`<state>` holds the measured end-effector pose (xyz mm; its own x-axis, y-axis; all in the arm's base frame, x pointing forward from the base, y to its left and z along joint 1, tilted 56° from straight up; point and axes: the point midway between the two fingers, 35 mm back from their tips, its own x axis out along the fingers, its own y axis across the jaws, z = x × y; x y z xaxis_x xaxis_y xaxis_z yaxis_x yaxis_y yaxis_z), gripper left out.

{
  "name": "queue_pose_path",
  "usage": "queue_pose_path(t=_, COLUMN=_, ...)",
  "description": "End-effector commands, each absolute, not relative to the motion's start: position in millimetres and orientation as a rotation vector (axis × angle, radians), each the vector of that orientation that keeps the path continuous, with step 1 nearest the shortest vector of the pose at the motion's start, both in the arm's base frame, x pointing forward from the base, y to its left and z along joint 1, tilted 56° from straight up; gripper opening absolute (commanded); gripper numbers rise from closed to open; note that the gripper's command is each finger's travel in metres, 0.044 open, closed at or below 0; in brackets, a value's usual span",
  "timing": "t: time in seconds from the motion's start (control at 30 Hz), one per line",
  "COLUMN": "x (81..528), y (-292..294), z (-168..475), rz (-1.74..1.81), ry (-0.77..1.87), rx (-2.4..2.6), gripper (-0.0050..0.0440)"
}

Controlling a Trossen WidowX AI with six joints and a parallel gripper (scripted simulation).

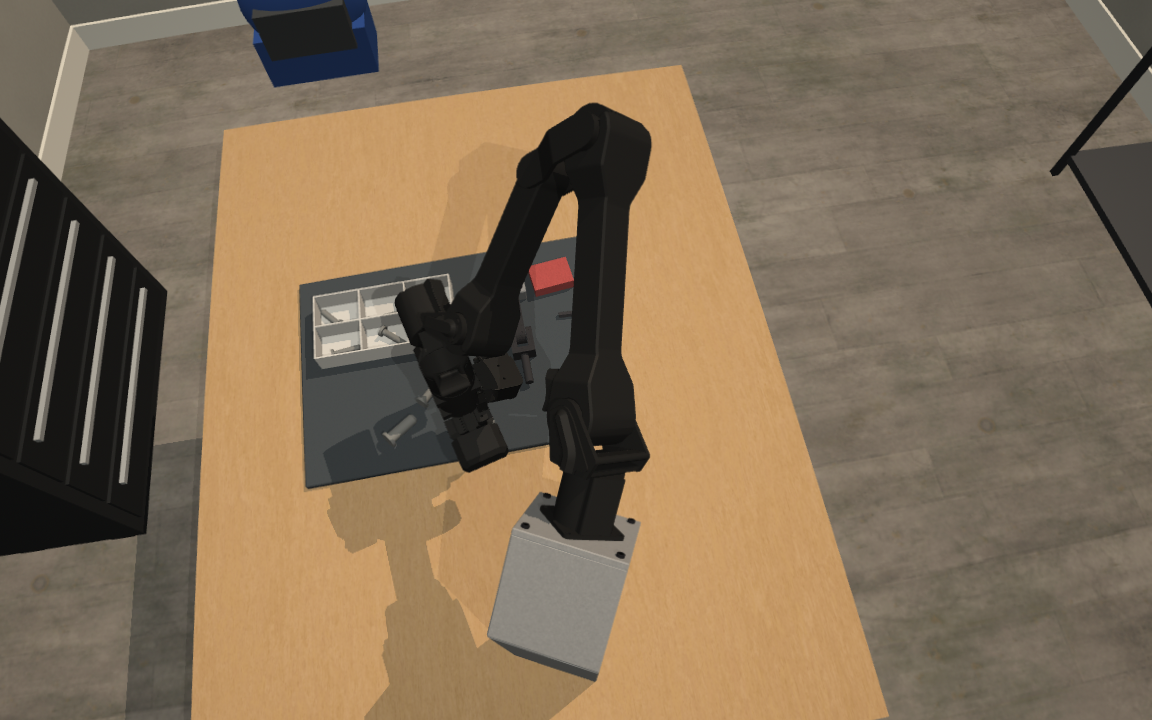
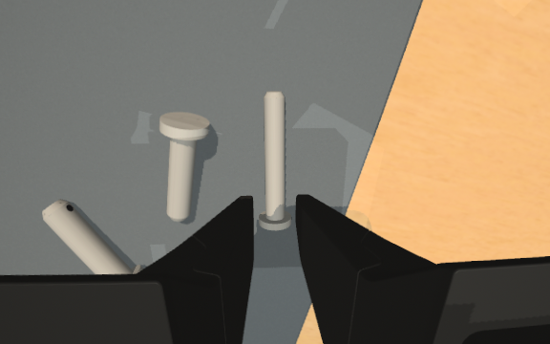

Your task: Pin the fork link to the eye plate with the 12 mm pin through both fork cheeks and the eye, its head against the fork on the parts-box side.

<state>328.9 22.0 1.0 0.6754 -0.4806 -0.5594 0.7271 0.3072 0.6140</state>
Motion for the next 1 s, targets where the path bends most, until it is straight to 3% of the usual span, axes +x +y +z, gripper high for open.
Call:
queue_pose_path(t=0.0, x=325.8, y=24.2, z=6.3, rz=-0.81, ry=0.288, rx=0.973, gripper=0.007)
queue_pose_path(t=0.97, x=320.4, y=28.0, z=10.2, rz=-0.811, ry=0.291, rx=0.971, gripper=0.007)
